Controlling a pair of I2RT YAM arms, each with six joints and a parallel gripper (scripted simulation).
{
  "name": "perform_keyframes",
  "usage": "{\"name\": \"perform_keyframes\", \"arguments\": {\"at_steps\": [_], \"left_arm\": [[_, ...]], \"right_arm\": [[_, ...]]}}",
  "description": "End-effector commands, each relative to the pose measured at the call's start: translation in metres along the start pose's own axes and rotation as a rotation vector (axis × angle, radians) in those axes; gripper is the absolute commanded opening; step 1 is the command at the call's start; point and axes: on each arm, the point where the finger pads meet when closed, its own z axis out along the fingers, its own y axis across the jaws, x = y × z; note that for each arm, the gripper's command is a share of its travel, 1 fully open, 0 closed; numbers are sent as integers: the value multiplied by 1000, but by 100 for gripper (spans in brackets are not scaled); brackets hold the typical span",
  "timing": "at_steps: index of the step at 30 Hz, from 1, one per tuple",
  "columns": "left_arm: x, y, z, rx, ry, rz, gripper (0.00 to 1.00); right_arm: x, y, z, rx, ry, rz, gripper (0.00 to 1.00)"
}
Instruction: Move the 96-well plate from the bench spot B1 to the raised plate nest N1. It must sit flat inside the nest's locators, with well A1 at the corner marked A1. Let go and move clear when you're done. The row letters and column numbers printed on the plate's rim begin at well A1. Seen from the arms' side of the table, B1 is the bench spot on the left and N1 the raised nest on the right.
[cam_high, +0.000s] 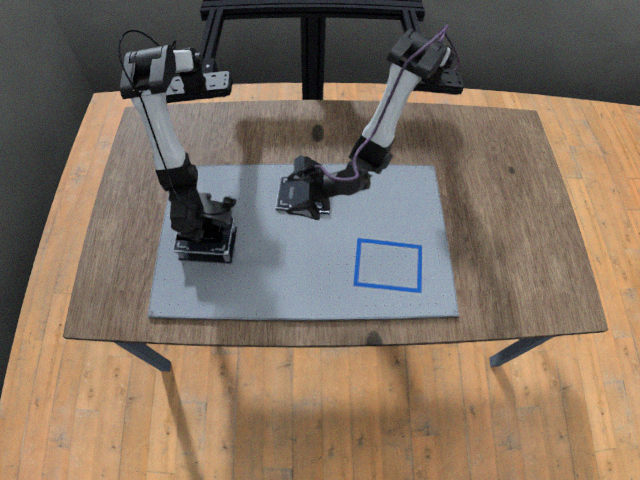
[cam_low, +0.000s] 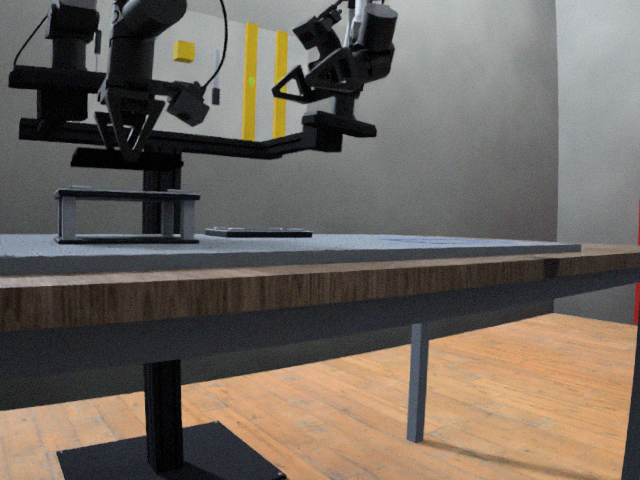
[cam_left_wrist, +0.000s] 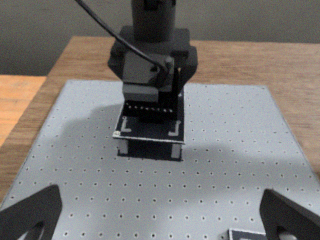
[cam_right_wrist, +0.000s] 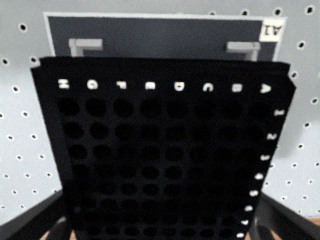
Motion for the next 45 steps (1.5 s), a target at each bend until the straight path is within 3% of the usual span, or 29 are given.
{"name": "perform_keyframes", "arguments": {"at_steps": [1, 9, 29, 34, 45], "left_arm": [[-17, 13, -1, -29, -25, 30, 100], [-17, 13, -1, -29, -26, 30, 100], [-17, 13, -1, -29, -26, 31, 100], [-17, 13, -1, -29, -26, 30, 100], [-17, 13, -1, -29, -26, 31, 100]], "right_arm": [[1, -8, 7, 16, -1, -6, 81], [0, -11, 21, 18, -14, -4, 81], [-1, -9, 18, -11, 2, -7, 81], [-2, -19, 10, 36, -8, -2, 81], [-2, -13, 40, 25, -11, -6, 81]]}}
